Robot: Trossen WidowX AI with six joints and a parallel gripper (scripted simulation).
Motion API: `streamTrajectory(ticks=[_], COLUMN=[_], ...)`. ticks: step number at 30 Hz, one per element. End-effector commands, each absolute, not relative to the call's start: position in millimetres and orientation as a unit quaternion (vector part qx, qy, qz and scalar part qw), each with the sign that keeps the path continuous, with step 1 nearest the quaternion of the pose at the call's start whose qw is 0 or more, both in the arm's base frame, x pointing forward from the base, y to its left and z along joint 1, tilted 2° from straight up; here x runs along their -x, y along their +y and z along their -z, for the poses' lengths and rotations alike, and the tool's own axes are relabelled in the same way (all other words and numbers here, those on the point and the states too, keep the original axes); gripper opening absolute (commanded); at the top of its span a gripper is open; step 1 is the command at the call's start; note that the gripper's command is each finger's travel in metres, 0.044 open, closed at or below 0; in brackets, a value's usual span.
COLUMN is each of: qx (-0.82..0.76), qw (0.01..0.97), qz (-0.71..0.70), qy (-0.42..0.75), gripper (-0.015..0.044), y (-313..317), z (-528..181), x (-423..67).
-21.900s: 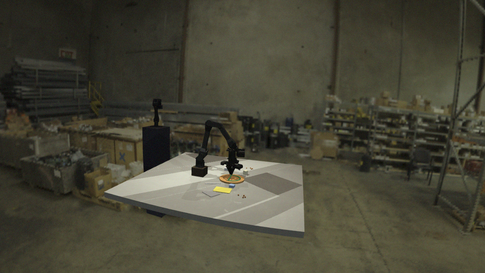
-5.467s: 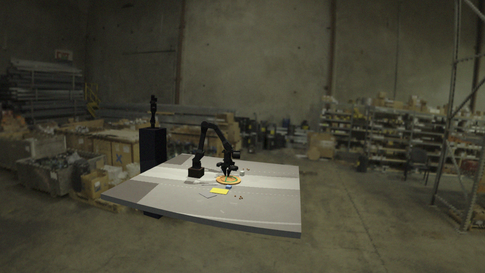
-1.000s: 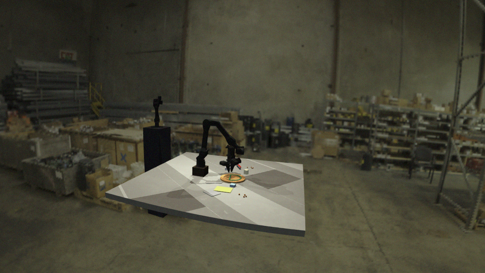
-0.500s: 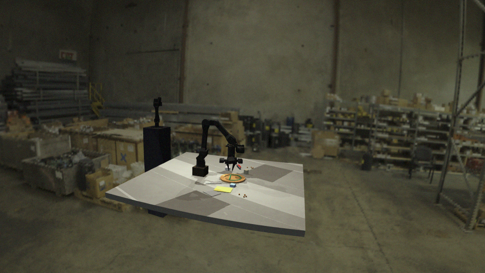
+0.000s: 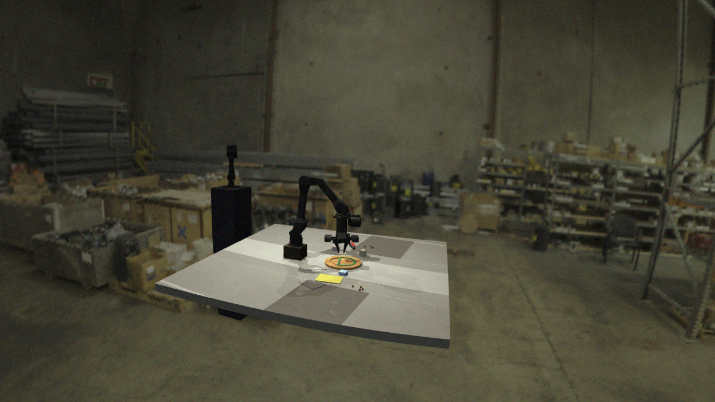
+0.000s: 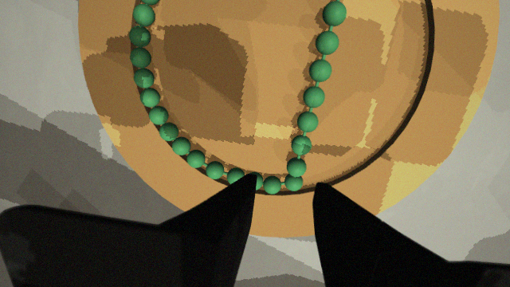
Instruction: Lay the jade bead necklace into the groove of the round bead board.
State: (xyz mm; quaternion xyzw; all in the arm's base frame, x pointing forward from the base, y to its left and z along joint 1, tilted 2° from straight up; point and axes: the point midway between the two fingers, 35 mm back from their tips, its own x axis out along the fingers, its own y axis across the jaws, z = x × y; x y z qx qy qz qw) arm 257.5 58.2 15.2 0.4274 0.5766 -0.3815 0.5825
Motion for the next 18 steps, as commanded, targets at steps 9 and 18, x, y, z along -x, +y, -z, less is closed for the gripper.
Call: streamTrajectory(ticks=[9,18], qx=[-0.424,-0.424], qw=[0.578,0.577], qz=[0.386,0.388], qy=[0.58,0.581], gripper=[0.012,0.012], y=[58,58], z=[5,14], x=[-254,-253])
